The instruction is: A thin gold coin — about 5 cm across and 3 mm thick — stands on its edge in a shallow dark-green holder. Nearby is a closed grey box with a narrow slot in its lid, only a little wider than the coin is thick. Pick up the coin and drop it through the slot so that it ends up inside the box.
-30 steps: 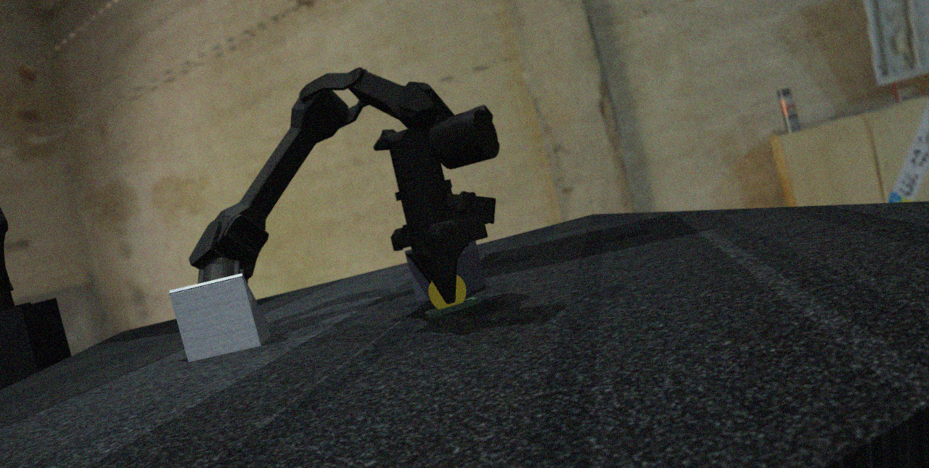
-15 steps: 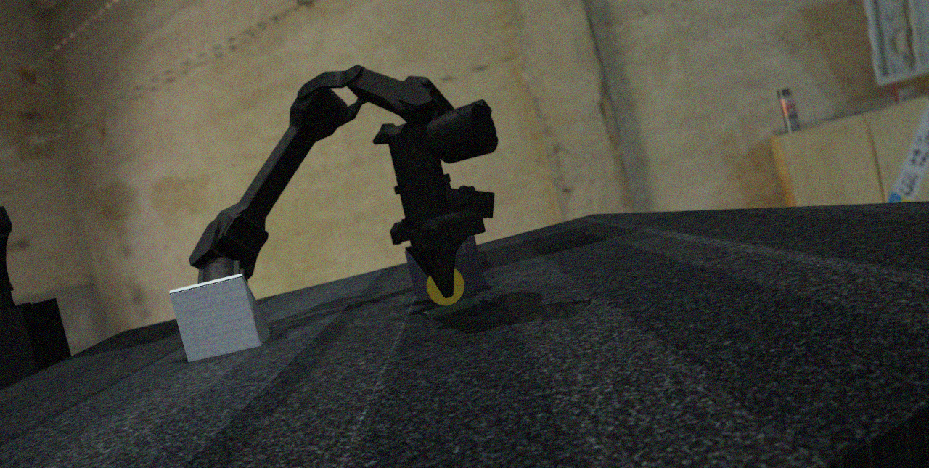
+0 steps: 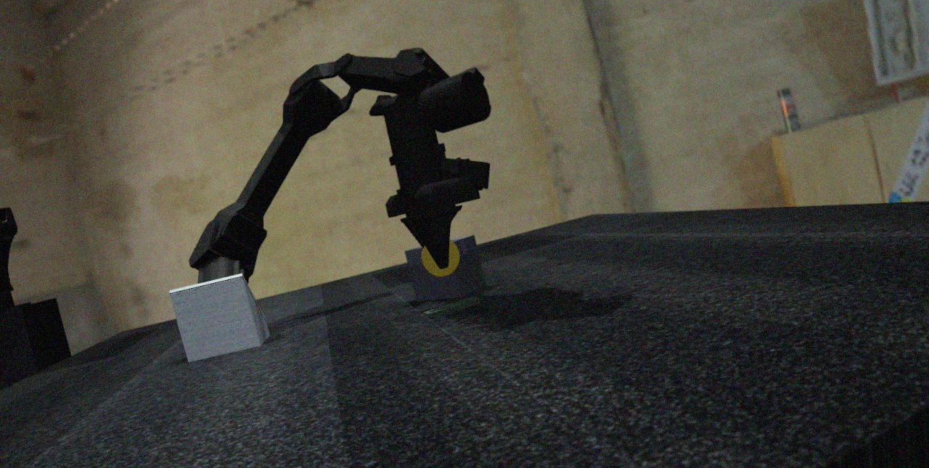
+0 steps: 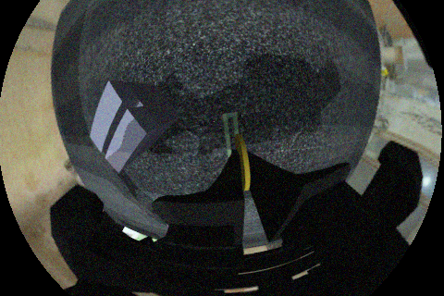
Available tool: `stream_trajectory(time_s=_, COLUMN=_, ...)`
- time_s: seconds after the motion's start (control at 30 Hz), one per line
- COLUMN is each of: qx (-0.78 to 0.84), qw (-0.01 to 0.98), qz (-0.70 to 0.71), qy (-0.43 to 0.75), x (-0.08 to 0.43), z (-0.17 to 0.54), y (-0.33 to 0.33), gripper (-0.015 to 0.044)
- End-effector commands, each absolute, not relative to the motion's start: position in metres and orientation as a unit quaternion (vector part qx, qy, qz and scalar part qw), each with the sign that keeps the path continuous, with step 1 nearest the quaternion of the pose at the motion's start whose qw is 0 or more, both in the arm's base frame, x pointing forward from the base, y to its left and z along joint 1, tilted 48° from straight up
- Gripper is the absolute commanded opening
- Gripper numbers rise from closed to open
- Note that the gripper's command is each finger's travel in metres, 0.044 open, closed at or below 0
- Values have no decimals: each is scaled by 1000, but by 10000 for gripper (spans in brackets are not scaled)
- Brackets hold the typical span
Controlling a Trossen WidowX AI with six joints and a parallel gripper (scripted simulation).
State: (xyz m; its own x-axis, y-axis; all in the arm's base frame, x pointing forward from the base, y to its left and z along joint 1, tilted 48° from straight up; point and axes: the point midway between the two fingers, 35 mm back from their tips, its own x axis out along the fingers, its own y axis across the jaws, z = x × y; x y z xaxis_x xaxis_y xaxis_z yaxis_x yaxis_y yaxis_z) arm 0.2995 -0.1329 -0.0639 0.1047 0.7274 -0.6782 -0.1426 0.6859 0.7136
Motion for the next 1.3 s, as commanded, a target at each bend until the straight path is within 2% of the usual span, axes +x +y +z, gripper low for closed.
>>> stream_trajectory(time_s=0.0, qx=241, qw=705, qz=308, qy=592, x=299, z=-55, y=-144, gripper=0)
stream_trajectory(time_s=0.63, qx=249, qw=702, qz=303, qy=595, x=292, z=-29, y=-169, gripper=0)
stream_trajectory(time_s=1.27, qx=455, qw=589, qz=103, qy=660, x=294, z=-26, y=-167, gripper=0)
